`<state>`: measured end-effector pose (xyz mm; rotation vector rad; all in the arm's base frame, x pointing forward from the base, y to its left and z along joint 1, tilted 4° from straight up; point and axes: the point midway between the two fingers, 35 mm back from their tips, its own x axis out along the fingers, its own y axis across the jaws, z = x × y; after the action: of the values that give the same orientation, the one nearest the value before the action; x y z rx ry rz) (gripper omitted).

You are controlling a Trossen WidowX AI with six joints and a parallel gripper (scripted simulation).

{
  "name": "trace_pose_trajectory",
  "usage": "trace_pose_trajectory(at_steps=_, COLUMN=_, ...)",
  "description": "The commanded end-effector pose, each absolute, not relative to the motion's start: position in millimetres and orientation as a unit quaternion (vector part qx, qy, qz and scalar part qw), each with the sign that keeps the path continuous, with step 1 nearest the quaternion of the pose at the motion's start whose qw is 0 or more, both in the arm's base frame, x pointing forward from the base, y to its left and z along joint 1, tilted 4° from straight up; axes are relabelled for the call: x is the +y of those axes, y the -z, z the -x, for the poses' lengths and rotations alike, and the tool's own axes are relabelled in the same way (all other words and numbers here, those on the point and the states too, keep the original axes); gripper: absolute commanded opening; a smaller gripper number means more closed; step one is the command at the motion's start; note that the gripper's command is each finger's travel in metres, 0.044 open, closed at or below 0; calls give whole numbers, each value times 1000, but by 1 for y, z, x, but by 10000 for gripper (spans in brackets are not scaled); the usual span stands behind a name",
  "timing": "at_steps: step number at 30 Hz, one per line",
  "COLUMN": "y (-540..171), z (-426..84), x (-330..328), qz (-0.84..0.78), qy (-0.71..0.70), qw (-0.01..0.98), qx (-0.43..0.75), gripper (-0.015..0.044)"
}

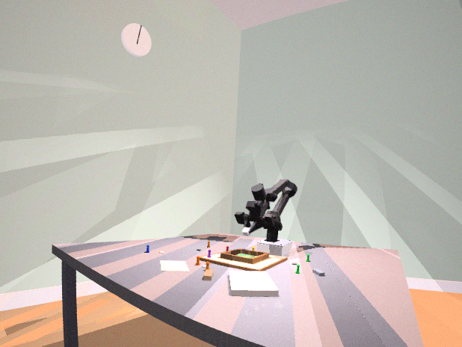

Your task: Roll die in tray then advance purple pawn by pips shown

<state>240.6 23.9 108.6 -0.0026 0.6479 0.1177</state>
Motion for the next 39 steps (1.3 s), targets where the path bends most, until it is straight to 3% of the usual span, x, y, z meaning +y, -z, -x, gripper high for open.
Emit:
trace_pose_trajectory(at_steps=1, y=-110, z=-241, x=25, qz=2, qy=-61, qw=947, qx=316, gripper=0)
trace_pose_trajectory(at_steps=14, y=-109, z=-241, x=24, qz=1, qy=-58, qw=946, qx=318, gripper=0)
trace_pose_trajectory(at_steps=31, y=-149, z=-238, x=22, qz=2, qy=-61, qw=947, qx=316, gripper=440)
trace_pose_trajectory(at_steps=39, y=-133, z=-249, x=24, qz=9, qy=-60, qw=884, qx=464, gripper=440)
